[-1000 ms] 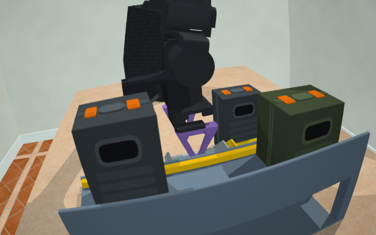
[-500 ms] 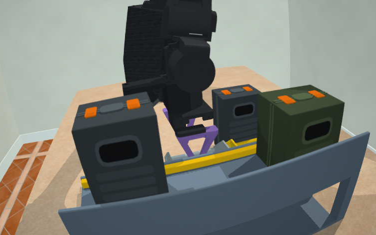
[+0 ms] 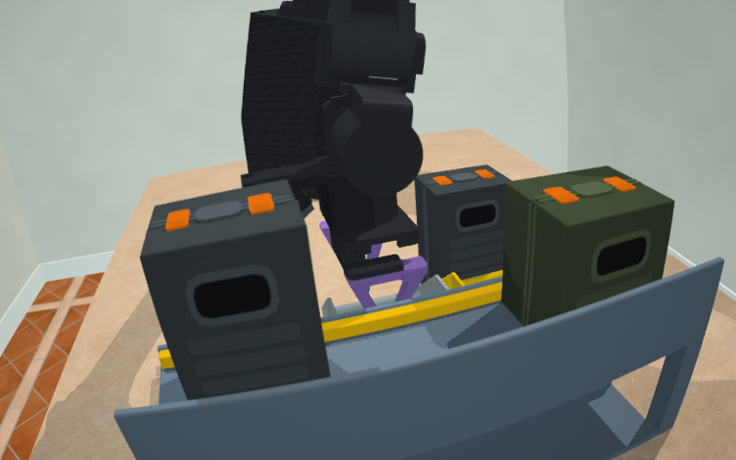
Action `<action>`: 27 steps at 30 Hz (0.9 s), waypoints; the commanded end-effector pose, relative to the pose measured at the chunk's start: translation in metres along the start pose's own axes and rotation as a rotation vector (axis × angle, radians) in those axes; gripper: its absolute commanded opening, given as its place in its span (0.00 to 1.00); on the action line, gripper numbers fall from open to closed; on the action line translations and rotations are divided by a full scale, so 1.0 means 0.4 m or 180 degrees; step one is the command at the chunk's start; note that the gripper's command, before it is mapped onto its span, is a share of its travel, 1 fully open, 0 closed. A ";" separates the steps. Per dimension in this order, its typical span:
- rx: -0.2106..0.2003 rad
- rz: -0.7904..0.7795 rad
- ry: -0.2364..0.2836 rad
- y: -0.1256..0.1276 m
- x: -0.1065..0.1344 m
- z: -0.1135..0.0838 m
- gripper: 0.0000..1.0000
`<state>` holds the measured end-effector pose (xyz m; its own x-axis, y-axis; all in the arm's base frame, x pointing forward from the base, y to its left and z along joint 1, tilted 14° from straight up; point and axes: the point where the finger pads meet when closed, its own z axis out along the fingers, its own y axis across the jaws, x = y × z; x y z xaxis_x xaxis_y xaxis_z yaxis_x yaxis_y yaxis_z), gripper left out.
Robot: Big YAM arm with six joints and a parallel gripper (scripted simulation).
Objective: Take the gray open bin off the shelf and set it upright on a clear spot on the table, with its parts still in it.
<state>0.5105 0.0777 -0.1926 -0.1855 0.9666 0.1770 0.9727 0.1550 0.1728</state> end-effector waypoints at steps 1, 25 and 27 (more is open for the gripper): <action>-0.0035 0.0006 -0.0006 0.021 0.008 0.017 0.90; -0.0030 -0.0001 -0.0005 0.018 0.011 0.030 0.90; -0.0030 -0.0001 -0.0005 0.018 0.011 0.030 0.90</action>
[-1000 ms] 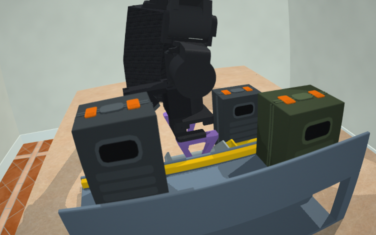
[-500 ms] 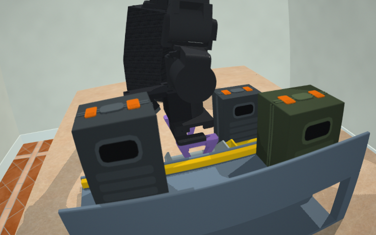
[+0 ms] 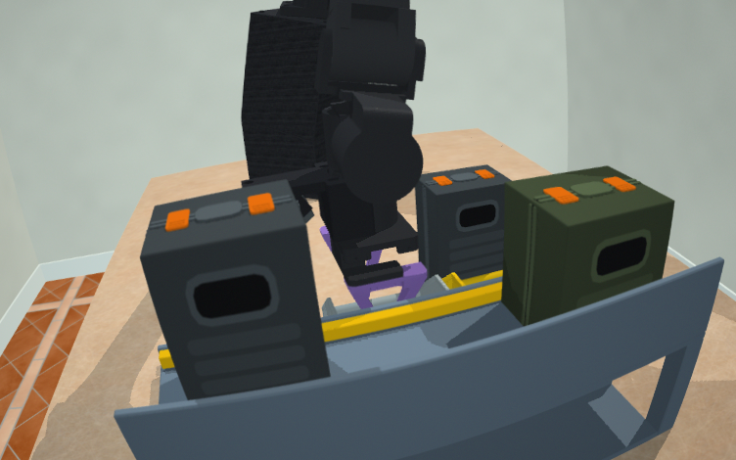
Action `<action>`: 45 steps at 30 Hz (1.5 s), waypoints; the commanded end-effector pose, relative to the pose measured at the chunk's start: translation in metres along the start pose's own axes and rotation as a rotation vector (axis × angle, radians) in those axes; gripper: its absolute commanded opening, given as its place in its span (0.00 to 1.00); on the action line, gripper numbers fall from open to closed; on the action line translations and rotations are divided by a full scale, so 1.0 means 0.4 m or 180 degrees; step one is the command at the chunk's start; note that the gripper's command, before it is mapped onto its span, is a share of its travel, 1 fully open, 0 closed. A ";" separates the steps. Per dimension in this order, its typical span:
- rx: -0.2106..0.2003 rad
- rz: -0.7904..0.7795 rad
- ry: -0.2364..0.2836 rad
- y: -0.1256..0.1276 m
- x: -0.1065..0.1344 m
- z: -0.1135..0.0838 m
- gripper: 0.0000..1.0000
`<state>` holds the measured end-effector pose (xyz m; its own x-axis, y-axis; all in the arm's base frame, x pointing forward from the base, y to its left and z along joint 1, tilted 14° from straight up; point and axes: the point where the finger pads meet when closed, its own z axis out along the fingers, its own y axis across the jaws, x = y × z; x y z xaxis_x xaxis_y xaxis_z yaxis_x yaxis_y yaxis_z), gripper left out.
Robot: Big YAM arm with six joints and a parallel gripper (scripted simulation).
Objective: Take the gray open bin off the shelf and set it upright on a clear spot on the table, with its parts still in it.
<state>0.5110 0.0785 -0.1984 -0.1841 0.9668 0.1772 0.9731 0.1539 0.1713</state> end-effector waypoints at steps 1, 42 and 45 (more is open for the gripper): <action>-0.0034 -0.0006 -0.0005 0.019 0.012 0.015 0.90; -0.0032 -0.0006 -0.0004 0.018 0.011 0.013 0.00; -0.0032 -0.0006 -0.0004 0.018 0.011 0.013 0.00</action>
